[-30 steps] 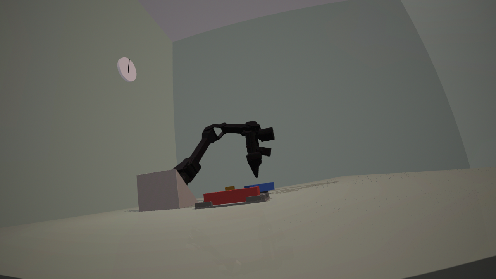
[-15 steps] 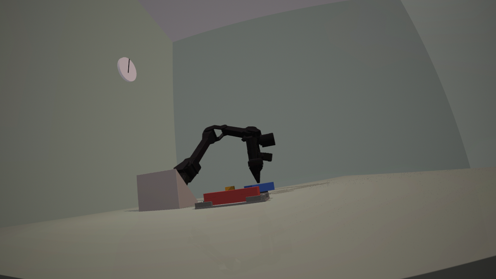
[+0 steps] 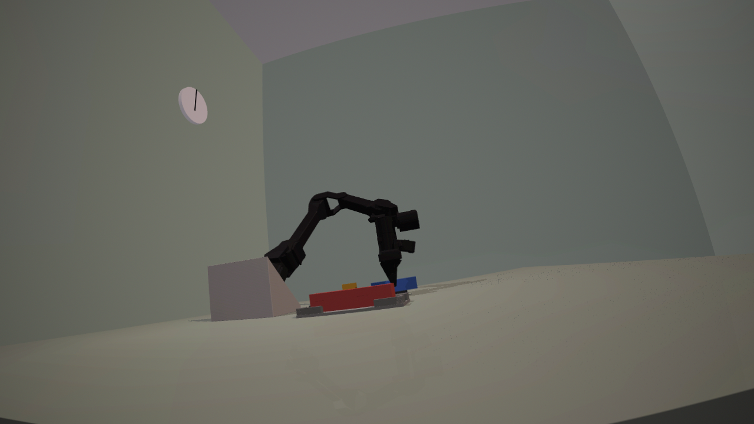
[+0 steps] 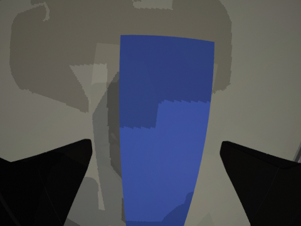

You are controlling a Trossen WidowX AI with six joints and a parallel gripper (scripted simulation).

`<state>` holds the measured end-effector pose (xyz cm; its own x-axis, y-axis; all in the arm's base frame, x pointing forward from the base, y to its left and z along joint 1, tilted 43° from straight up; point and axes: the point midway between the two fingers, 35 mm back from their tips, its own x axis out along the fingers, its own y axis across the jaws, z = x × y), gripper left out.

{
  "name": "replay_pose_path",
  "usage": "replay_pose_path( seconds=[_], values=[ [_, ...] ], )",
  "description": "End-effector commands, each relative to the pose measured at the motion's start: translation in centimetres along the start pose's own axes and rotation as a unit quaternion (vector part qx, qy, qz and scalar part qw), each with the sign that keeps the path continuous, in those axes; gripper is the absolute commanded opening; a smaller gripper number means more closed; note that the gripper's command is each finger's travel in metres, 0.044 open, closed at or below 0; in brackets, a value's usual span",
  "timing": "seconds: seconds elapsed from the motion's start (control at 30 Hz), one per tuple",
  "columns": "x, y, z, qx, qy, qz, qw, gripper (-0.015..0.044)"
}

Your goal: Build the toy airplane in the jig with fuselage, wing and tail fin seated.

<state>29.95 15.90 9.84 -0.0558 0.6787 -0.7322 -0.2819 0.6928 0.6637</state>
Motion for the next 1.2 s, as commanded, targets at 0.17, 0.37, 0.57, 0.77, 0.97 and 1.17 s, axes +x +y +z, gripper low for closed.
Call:
replay_pose_path(
  seconds=[0.17,0.37,0.57,0.77,0.97,1.17],
  values=[
    [0.8,-0.1,-0.1,0.004,0.001,0.002,1.0,0.0361],
    [0.8,-0.1,-0.1,0.004,0.001,0.002,1.0,0.0204],
    [0.8,-0.1,-0.1,0.004,0.001,0.002,1.0,0.0164],
    [0.4,0.0,0.0,0.001,0.002,0.001,1.0,0.0026],
    [-0.5,0.0,0.1,-0.005,0.003,-0.002,1.0,0.0],
    [-2.3,-0.2,0.4,-0.003,0.003,-0.004,1.0,0.0]
  ],
)
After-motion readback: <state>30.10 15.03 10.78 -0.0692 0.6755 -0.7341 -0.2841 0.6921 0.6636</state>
